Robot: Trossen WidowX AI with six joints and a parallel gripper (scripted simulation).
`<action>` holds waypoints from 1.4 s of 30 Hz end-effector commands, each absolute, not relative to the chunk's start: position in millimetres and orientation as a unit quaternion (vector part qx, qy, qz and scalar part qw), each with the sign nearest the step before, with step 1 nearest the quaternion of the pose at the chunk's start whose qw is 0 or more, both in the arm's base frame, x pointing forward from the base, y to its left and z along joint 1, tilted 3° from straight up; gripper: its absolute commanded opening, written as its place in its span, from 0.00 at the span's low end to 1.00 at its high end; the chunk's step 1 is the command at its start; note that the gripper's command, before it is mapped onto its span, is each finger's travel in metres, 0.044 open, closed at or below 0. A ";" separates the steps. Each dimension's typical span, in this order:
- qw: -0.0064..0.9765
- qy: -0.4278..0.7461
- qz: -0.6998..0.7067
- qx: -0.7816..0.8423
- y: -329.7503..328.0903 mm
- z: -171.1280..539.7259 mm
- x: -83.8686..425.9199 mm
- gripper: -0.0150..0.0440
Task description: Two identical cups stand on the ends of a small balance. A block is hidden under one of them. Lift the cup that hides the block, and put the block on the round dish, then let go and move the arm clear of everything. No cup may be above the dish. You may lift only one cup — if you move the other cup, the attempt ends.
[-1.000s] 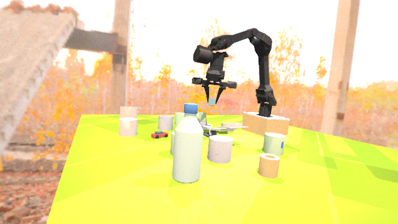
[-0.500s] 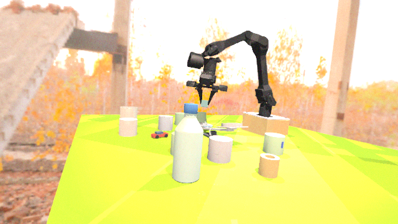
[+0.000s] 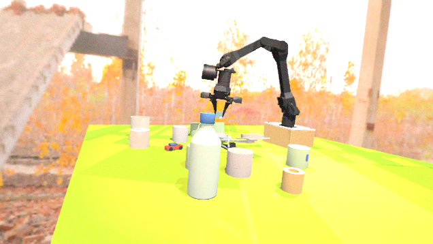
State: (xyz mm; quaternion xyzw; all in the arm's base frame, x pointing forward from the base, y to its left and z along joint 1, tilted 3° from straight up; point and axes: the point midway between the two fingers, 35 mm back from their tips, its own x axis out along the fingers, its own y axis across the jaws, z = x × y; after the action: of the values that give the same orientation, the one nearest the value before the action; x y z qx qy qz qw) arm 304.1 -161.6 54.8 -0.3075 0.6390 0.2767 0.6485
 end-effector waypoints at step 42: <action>0.641 0.639 0.308 -0.294 -259.1 -35.3 203.9 0.25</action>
State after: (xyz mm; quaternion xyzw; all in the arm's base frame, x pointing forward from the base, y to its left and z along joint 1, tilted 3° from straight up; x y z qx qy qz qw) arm 205.3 -261.7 -23.6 -0.2947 0.6402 0.3044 0.6408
